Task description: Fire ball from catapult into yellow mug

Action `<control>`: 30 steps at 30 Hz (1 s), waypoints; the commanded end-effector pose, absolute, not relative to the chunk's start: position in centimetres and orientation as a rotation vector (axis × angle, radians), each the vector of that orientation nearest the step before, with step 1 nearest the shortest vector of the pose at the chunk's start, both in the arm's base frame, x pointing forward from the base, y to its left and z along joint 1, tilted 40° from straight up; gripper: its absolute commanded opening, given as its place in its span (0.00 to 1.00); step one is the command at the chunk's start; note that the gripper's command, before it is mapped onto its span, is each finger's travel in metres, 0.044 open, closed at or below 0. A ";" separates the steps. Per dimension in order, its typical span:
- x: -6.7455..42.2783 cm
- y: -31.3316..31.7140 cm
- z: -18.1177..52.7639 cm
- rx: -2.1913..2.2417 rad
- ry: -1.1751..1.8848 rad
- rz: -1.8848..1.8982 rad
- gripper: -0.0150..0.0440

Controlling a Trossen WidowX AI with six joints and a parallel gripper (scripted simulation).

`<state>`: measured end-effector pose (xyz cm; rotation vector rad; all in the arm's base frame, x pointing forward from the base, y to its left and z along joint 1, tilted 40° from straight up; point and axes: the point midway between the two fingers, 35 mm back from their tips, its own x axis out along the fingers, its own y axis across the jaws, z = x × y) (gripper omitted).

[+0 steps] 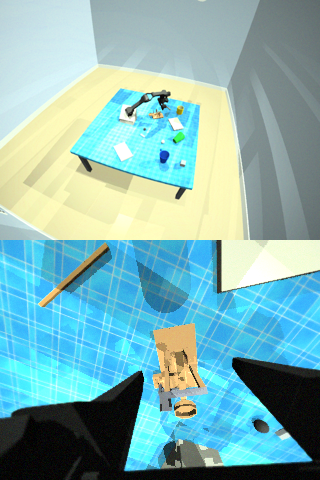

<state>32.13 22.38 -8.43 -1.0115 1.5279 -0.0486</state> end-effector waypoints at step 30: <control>32.4 17.2 -13.9 -1.023 1.553 -0.068 1.00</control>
